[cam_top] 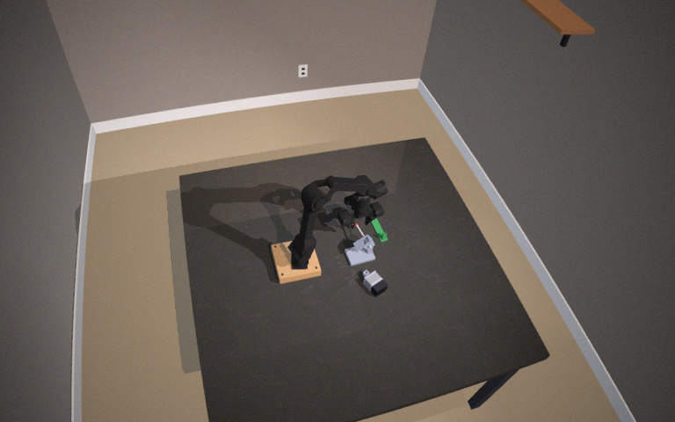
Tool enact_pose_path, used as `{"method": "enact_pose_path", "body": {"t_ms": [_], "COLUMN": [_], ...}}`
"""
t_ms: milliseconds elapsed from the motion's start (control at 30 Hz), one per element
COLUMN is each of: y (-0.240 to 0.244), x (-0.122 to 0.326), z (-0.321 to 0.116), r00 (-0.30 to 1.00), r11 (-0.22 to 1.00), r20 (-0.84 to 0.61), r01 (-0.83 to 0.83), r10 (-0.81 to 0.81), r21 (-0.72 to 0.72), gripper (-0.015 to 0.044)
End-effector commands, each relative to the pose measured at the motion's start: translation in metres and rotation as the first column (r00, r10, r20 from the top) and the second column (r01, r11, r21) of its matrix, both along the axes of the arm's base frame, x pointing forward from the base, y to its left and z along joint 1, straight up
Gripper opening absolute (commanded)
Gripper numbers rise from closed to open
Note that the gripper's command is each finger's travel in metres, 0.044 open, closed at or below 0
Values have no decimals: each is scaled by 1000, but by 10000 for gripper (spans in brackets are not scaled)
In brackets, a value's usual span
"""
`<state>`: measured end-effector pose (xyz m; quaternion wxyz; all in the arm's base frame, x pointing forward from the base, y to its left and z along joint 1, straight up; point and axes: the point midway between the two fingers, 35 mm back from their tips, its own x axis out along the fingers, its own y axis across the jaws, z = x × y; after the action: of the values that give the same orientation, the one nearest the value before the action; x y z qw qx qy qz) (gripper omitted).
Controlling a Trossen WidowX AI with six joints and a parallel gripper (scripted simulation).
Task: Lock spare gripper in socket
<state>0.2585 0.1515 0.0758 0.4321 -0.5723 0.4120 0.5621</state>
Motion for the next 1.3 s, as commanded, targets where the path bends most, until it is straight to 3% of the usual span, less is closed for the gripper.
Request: {"method": "enact_pose_path", "body": {"t_ms": [0,700,1067,1267], "y": [0,-2,-2,-2], "x": [-1,-1,-1,-1], "z": [-9,-34,-34,-34], "r00": [1000,1000,1000,1000], "r11": [1000,1000,1000,1000], "r20": [-5,-5,-5,-5], "r01": [1,1,1,1], "r10": [-1,-1,-1,-1], "r21": [1,1,1,1], "gripper": [300,300,11,0]}}
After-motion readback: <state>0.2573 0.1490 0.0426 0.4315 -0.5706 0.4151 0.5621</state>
